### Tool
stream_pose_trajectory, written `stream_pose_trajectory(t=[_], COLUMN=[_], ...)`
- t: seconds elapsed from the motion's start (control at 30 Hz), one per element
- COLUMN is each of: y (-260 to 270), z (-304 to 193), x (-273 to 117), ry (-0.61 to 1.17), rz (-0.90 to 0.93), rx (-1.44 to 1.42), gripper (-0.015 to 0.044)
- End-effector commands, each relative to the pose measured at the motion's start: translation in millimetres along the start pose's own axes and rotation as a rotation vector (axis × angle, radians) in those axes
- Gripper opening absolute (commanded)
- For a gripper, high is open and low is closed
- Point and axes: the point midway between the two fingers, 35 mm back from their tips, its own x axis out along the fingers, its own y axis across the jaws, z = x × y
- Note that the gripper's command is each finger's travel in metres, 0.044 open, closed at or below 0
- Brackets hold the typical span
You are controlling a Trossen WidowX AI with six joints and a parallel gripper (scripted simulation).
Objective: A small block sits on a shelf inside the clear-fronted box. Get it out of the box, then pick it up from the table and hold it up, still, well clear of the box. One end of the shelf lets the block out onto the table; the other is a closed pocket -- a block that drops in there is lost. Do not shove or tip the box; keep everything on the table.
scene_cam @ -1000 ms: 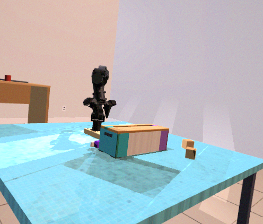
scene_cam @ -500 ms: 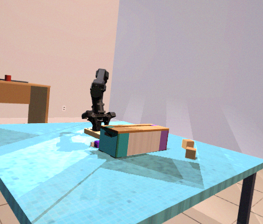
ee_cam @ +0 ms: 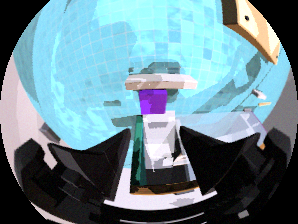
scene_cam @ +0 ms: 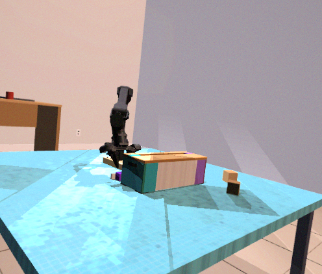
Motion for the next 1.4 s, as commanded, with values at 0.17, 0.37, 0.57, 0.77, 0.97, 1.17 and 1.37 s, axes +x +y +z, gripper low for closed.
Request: stream_pose_trajectory(t=[0.17, 0.37, 0.57, 0.77, 0.97, 1.17, 1.37], y=[0.2, 0.4, 0.3, 0.0, -0.4, -0.4, 0.5], z=[7.5, 11.6, 15.9, 20.5, 23.2, 23.2, 18.1], x=[15.7, 24.3, 32.8, 40.9, 45.4, 45.4, 36.7], ry=[-0.006, -0.006, -0.006, -0.006, -0.006, -0.006, -0.006], rz=[-0.005, -0.005, -0.005, -0.005, -0.005, -0.005, -0.005], rx=[0.006, 0.006, 0.006, 0.006, 0.006, 0.006, 0.006], gripper=[0.0285, 0.0285, 0.0285, 0.0285, 0.0259, 0.0101, 0.0])
